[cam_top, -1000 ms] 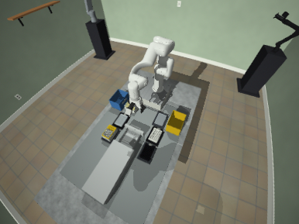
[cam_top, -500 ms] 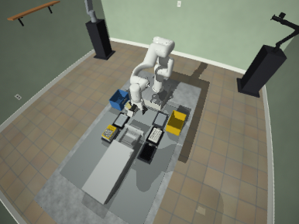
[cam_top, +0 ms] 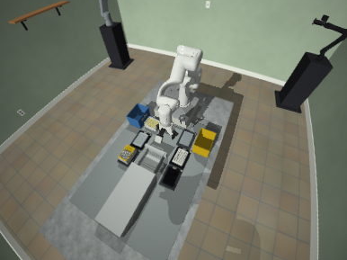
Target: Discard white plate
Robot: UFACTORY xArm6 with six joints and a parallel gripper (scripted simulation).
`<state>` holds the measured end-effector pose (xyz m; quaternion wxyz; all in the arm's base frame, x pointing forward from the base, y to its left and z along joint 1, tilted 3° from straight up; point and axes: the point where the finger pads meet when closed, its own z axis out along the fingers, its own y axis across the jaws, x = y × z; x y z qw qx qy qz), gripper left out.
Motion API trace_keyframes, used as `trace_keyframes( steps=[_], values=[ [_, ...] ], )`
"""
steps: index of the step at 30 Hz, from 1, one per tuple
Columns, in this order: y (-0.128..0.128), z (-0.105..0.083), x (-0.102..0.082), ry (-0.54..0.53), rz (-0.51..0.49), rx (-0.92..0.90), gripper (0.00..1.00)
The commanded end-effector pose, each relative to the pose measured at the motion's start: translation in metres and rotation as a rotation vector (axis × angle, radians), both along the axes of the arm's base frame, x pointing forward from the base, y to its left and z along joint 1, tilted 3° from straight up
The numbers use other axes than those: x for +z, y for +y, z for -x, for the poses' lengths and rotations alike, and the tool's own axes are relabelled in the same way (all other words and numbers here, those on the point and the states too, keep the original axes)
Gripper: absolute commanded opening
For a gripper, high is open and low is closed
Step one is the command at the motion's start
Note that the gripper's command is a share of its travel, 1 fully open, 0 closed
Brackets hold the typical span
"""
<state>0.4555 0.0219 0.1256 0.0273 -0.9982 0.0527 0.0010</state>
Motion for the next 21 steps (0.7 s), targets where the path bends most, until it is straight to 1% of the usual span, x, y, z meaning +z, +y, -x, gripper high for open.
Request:
trace_keyframes(
  steps=[1,2,4,19,21],
  values=[
    [0.014,-0.007,-0.005,-0.005,0.0,0.0,1.0],
    [0.018,-0.008,-0.007,-0.005,0.0,0.0,1.0],
    [0.018,-0.008,-0.007,-0.005,0.0,0.0,1.0],
    [0.083,-0.031,-0.036,-0.005,0.0,0.0,1.0],
    [0.083,-0.031,-0.036,-0.005,0.0,0.0,1.0]
  ],
)
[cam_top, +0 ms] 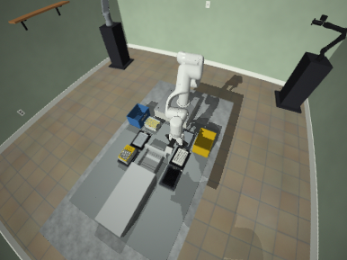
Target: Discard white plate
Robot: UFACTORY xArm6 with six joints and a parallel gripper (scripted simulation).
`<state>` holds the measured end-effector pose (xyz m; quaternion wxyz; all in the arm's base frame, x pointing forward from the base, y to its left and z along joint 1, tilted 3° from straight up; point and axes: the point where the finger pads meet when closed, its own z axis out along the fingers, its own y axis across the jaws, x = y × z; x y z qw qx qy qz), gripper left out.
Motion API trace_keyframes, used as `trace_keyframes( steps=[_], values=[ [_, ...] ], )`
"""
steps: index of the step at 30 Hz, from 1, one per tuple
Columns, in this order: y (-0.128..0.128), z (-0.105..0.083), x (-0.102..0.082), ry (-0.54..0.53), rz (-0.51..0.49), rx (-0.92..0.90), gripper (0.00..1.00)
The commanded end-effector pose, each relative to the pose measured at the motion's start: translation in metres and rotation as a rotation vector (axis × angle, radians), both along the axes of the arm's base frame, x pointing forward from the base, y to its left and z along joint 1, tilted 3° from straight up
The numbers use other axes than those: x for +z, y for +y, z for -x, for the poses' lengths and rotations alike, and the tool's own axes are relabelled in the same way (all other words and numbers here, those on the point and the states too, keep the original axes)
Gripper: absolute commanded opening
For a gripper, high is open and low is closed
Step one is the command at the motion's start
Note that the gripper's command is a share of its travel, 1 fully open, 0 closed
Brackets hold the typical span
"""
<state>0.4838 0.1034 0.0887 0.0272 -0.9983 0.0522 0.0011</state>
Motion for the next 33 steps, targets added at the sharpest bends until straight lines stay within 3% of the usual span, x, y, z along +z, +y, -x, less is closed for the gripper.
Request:
trace_keyframes(
  steps=[1,8,22,33],
  values=[
    [0.006,-0.005,-0.001,-0.005,-0.001,-0.002,1.0],
    [0.037,-0.015,-0.014,-0.005,-0.001,-0.002,1.0],
    [0.037,-0.015,-0.014,-0.005,-0.001,-0.002,1.0],
    [0.037,-0.015,-0.031,-0.005,-0.001,-0.002,1.0]
  ],
)
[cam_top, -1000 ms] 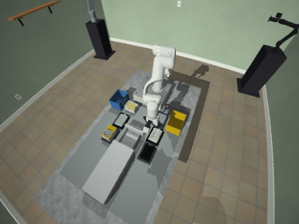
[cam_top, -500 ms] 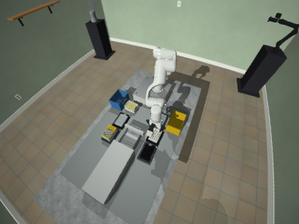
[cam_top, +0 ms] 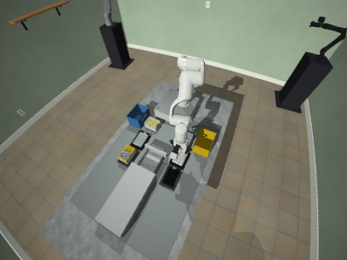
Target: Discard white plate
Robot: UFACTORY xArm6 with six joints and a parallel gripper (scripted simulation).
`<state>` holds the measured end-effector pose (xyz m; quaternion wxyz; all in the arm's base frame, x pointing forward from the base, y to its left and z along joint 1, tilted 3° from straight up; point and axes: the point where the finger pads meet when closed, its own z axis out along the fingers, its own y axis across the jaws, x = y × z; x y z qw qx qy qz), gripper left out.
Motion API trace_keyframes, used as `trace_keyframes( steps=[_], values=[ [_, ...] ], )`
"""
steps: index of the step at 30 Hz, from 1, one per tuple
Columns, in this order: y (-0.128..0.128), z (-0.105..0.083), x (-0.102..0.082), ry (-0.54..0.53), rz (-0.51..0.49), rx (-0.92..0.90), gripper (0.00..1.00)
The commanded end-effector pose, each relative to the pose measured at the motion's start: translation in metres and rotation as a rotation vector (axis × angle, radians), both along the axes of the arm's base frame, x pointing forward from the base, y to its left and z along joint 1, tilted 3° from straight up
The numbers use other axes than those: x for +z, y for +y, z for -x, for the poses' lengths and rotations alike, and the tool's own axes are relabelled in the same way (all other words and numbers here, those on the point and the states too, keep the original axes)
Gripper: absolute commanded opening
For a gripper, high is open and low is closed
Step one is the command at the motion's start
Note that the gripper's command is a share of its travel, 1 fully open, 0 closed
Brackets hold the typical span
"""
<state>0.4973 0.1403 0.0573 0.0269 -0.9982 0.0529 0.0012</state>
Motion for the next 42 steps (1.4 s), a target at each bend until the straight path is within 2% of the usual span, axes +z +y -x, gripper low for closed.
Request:
trace_keyframes(
  steps=[1,42],
  values=[
    [0.001,-0.002,0.0,-0.005,-0.001,0.0,1.0],
    [0.004,-0.002,-0.061,-0.005,-0.001,0.0,1.0]
  ],
)
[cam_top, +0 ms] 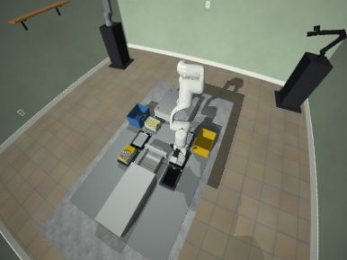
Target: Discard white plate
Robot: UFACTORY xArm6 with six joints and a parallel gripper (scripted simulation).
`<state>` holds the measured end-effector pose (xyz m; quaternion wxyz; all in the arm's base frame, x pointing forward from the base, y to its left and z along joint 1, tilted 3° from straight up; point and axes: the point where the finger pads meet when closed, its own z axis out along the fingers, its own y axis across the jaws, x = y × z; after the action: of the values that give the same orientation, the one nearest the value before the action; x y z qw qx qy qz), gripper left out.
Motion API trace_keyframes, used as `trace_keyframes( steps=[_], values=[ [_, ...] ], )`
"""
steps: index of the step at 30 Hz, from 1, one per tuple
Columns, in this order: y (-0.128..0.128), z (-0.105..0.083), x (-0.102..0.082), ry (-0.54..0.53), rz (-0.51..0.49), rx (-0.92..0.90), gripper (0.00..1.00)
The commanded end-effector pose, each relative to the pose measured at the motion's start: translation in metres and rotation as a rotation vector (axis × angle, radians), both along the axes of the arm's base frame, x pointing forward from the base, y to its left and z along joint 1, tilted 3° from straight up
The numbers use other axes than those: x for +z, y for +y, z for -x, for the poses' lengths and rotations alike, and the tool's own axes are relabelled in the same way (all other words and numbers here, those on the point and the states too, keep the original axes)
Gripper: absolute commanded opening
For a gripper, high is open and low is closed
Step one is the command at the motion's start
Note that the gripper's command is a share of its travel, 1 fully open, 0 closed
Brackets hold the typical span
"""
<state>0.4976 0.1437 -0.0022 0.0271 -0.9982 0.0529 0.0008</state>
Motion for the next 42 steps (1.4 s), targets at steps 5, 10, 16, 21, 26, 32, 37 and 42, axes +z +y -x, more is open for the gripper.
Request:
trace_keyframes(
  steps=[5,10,16,21,26,32,37,42],
  values=[
    [0.001,-0.002,-0.01,-0.004,-0.001,0.0,1.0],
    [0.001,-0.002,-0.015,-0.004,-0.001,0.0,1.0],
    [0.002,-0.002,-0.025,-0.004,-0.001,0.0,1.0],
    [0.002,-0.002,-0.033,-0.004,-0.001,0.0,1.0],
    [0.002,-0.002,-0.033,-0.004,-0.001,0.0,1.0],
    [0.002,-0.002,-0.033,-0.004,-0.001,0.0,1.0],
    [0.002,-0.002,-0.035,-0.004,-0.001,0.0,1.0],
    [0.003,-0.002,-0.039,-0.004,-0.001,0.0,1.0]
  ],
)
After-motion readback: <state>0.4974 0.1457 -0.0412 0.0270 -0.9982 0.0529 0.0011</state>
